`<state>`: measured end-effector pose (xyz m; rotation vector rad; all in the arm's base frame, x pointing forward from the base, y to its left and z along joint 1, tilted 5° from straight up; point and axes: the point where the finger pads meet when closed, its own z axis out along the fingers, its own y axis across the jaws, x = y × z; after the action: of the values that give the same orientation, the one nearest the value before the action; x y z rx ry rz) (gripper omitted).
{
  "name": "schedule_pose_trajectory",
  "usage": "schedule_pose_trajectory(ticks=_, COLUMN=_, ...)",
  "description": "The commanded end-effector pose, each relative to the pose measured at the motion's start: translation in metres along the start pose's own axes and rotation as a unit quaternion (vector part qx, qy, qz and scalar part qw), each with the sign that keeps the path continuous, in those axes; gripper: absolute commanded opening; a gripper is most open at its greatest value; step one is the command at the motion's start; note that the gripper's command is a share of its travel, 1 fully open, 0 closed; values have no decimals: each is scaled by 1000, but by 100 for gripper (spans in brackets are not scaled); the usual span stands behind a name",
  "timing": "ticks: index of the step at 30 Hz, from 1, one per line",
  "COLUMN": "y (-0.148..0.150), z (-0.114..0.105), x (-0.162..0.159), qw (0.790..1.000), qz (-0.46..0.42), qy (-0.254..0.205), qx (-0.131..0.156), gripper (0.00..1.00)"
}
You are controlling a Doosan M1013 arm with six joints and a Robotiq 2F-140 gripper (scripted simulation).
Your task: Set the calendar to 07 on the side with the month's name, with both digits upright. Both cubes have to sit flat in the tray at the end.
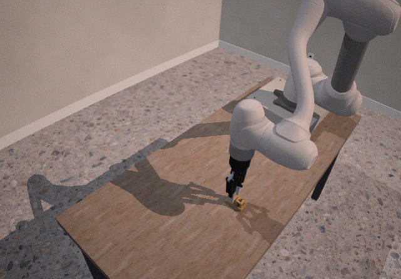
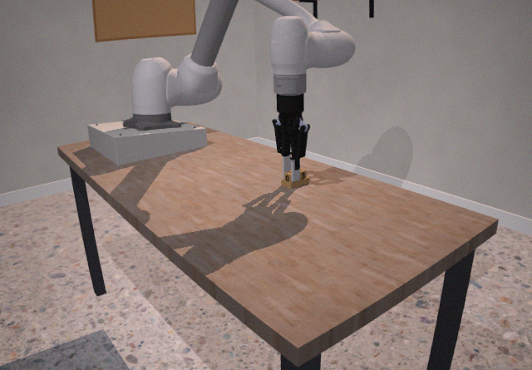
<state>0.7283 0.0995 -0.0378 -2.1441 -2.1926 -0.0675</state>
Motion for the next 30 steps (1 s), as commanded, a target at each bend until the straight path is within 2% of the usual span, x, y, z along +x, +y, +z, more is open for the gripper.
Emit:
schedule_pose_trajectory(ticks=1, y=0, z=0, x=0, qw=1000, qz=0, qy=0, qx=0, gripper=24)
schedule_pose_trajectory(ticks=17, y=0, z=0, x=0, qw=1000, qz=0, qy=0, qx=0, gripper=24)
schedule_pose_trajectory(ticks=30, y=0, z=0, x=0, qw=1000, qz=0, qy=0, qx=0, gripper=33)
